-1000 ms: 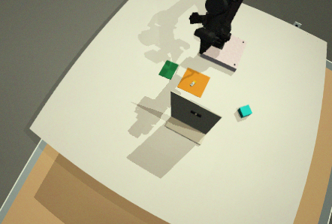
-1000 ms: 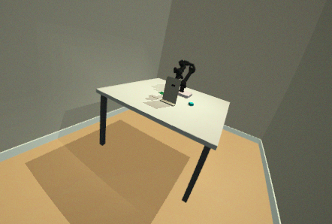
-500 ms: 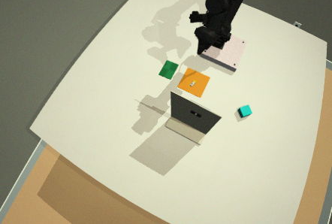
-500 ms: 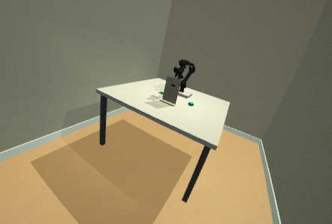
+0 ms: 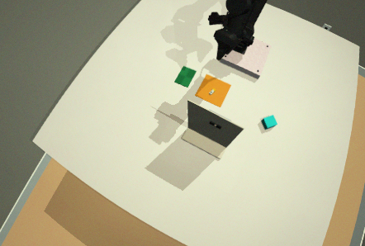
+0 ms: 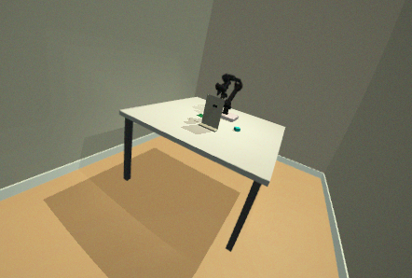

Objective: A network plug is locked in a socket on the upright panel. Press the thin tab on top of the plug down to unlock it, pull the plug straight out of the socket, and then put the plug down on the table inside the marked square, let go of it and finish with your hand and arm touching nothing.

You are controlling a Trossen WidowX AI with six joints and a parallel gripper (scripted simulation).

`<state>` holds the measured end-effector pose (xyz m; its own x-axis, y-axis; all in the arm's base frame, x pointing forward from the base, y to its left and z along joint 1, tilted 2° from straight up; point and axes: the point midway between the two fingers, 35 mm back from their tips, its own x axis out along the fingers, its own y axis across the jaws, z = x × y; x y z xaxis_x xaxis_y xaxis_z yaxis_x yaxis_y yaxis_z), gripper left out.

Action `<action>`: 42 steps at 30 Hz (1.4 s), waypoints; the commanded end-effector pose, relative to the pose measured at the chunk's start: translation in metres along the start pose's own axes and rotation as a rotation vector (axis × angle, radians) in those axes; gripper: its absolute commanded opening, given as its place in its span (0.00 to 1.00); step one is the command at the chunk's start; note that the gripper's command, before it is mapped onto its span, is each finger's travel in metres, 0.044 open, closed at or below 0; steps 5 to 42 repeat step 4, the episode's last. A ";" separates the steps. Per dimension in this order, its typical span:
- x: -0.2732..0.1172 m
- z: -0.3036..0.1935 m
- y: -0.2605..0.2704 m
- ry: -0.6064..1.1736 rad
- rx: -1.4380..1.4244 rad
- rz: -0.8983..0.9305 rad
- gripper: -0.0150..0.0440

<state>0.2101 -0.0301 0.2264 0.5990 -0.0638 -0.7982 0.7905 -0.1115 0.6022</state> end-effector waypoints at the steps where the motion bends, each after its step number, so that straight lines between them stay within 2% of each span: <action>1: 0.000 -0.001 0.000 0.004 -0.005 0.000 1.00; 42: 0.000 -0.001 0.000 0.004 -0.005 0.000 1.00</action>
